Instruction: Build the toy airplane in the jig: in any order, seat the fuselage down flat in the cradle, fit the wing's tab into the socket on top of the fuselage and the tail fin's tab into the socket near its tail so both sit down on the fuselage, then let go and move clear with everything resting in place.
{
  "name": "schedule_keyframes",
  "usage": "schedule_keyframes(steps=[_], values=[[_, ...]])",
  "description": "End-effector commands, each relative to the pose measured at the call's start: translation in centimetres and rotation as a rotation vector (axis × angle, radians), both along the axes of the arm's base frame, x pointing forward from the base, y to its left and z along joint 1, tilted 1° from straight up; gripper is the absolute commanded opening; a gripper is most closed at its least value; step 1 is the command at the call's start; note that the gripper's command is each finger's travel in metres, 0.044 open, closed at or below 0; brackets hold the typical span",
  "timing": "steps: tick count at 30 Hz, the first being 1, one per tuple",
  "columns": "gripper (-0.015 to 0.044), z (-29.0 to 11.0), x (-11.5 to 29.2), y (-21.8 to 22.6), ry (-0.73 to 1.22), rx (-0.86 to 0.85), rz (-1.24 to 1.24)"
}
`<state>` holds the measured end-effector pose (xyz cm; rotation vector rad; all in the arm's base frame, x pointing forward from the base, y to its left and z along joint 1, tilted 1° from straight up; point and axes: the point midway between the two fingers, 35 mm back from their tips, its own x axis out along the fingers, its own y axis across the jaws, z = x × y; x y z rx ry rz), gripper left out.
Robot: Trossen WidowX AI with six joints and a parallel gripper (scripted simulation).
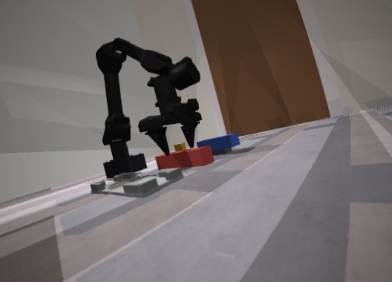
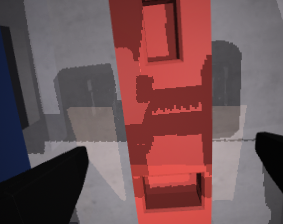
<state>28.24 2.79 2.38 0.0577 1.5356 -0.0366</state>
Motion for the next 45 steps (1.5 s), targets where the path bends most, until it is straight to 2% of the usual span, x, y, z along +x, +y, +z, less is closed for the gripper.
schedule_keyframes(steps=[1, 18, 27, 33, 39, 45], values=[[0.044, -0.8, -0.3, 0.0, 0.013, 0.002, 0.003], [0.044, -3.3, -0.3, 0.1, 0.013, 0.002, 0.003], [0.0204, -3.3, -0.3, 0.1, 0.013, 0.002, 0.003], [0.0164, -3.3, -0.3, 0.1, 0.013, 0.002, 0.003], [0.0006, -2.2, -0.1, 0.1, 0.013, 0.002, 0.003], [0.0, -0.5, 0.2, 0.1, 0.012, 0.002, 0.003]])
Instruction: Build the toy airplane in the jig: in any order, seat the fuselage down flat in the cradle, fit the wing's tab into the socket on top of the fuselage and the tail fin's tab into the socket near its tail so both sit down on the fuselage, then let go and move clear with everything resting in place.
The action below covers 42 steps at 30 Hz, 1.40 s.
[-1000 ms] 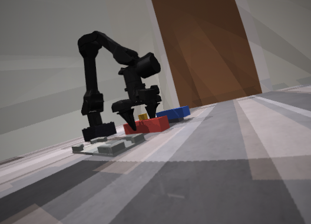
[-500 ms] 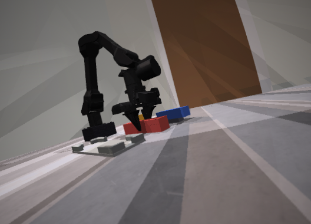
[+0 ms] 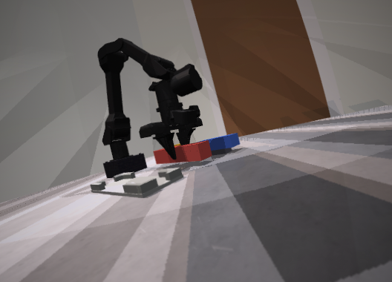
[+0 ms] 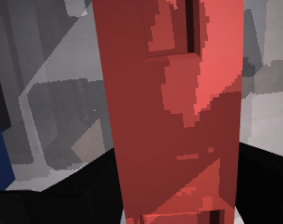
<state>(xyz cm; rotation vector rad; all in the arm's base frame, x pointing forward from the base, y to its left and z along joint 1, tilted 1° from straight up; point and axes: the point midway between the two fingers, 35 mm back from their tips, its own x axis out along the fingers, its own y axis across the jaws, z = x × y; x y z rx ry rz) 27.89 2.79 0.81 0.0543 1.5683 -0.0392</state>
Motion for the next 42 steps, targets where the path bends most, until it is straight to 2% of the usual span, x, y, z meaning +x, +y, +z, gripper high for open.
schedule_keyframes(steps=[1, 33, 42], values=[[0.0, 1.4, 0.6, 0.1, -0.02, 0.005, 0.002], [0.0, 11.2, -0.2, -0.1, -0.02, 0.005, 0.002], [0.0, 10.6, 0.0, -1.7, -0.021, 0.003, 0.017]])
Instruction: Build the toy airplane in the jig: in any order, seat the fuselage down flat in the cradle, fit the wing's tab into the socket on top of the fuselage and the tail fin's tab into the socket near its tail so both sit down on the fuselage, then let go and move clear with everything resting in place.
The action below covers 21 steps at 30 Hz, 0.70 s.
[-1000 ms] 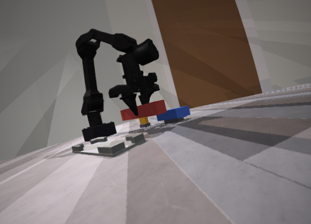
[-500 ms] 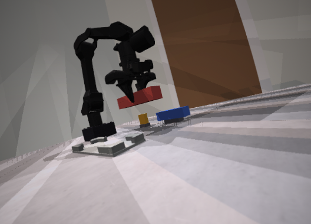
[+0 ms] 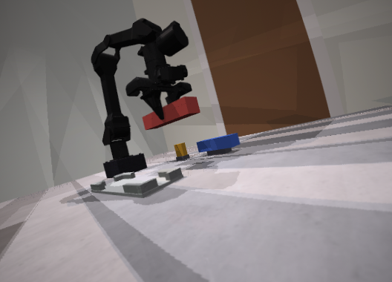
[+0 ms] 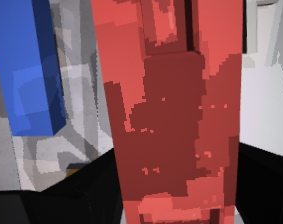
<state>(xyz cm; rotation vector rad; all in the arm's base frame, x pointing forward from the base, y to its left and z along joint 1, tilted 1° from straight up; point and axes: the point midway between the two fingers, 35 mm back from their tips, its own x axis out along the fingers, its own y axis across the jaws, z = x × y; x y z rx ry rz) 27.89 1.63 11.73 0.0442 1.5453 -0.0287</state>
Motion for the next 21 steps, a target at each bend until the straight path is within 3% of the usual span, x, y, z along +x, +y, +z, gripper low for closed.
schedule_keyframes(steps=[1, 21], values=[[0.0, -0.4, 0.0, -0.9, 0.002, 0.003, 0.006], [0.0, -3.1, -0.2, -6.8, 0.002, -0.004, 0.056]])
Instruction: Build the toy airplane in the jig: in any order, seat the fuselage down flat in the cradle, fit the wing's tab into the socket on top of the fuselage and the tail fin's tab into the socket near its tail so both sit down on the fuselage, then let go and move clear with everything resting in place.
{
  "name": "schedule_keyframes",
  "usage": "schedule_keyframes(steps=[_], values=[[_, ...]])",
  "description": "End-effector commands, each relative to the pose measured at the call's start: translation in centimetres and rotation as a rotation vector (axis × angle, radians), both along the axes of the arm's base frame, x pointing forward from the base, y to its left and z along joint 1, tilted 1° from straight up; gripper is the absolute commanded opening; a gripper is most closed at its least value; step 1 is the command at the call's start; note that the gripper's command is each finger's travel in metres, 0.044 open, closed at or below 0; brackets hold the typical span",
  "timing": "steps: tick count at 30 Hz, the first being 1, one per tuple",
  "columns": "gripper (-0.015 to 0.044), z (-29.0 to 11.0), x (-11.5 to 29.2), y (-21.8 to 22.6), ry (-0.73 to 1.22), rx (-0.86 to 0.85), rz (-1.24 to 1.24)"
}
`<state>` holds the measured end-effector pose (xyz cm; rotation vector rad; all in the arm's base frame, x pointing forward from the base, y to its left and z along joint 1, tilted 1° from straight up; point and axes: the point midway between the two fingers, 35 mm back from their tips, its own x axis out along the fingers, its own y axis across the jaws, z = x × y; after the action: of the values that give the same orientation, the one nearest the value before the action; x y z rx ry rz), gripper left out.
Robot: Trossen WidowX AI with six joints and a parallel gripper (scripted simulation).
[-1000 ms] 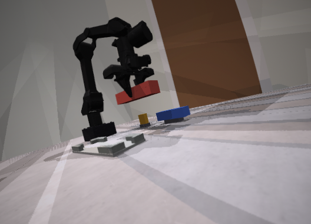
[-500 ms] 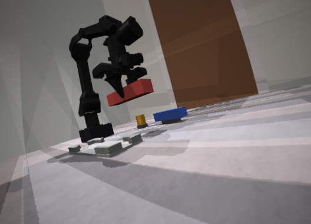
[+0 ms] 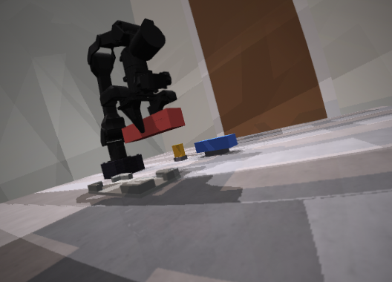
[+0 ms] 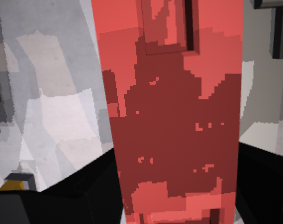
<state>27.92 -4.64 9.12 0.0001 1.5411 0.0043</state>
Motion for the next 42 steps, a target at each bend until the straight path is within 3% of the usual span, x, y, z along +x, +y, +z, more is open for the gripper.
schedule_keyframes(steps=[1, 27, 34, 42], values=[[0.0, -0.6, -0.3, -0.9, 0.007, 0.003, 0.009], [0.0, -3.9, -2.7, -7.8, 0.01, -0.006, 0.077], [0.0184, -3.9, -2.7, -7.9, 0.01, -0.006, 0.077], [0.0195, -3.9, -2.7, -7.8, 0.01, -0.006, 0.077]])
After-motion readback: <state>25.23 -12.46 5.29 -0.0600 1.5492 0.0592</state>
